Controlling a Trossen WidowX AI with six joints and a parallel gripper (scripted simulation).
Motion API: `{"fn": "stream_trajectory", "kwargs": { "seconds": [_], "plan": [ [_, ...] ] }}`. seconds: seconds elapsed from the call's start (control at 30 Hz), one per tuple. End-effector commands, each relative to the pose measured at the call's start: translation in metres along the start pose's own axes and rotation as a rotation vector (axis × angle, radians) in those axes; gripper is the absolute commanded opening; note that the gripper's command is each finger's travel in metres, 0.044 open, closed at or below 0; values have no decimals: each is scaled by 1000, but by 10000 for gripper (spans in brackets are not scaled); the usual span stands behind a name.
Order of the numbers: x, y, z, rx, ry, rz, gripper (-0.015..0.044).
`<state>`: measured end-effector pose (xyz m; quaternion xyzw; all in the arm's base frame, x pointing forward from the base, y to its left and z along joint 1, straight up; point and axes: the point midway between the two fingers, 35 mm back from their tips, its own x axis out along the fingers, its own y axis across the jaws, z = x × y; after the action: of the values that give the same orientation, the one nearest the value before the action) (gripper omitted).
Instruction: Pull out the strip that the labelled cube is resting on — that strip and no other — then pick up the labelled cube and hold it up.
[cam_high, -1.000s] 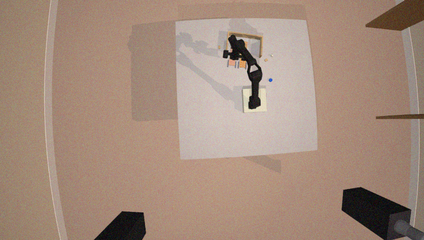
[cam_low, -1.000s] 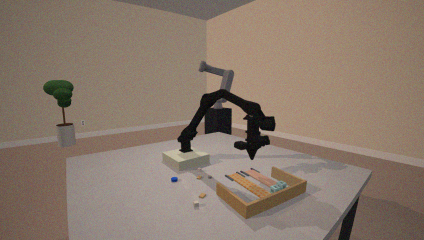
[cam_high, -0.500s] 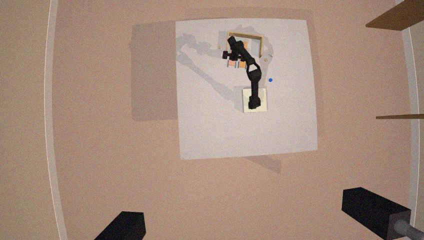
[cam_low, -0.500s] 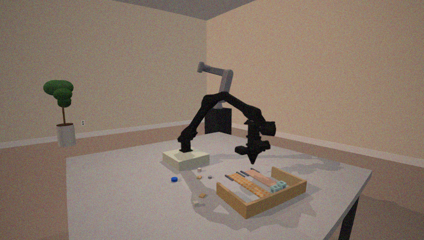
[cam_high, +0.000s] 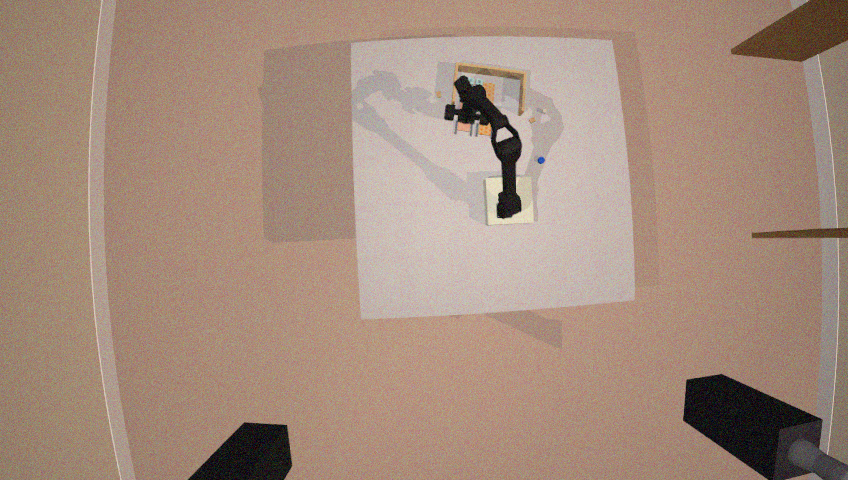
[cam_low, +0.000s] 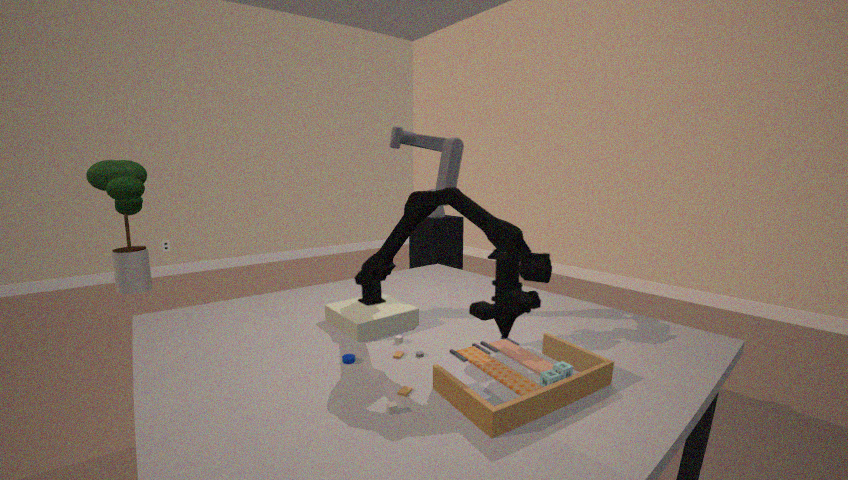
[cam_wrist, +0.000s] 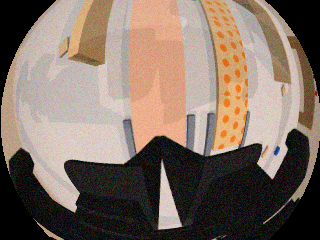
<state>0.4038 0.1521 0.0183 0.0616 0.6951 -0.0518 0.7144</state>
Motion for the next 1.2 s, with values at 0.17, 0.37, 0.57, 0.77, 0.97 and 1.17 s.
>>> {"fn": "stream_trajectory", "kwargs": {
  "seconds": [0.17,0.37,0.57,0.77,0.97,1.17],
  "plan": [
    [18,-1,-1,5,4,-4,0],
    [20,-1,-1,5,4,-4,0],
    [20,-1,-1,5,4,-4,0],
    [20,-1,-1,5,4,-4,0],
    [21,-1,-1,5,4,-4,0],
    [21,-1,-1,5,4,-4,0]
  ]
}}
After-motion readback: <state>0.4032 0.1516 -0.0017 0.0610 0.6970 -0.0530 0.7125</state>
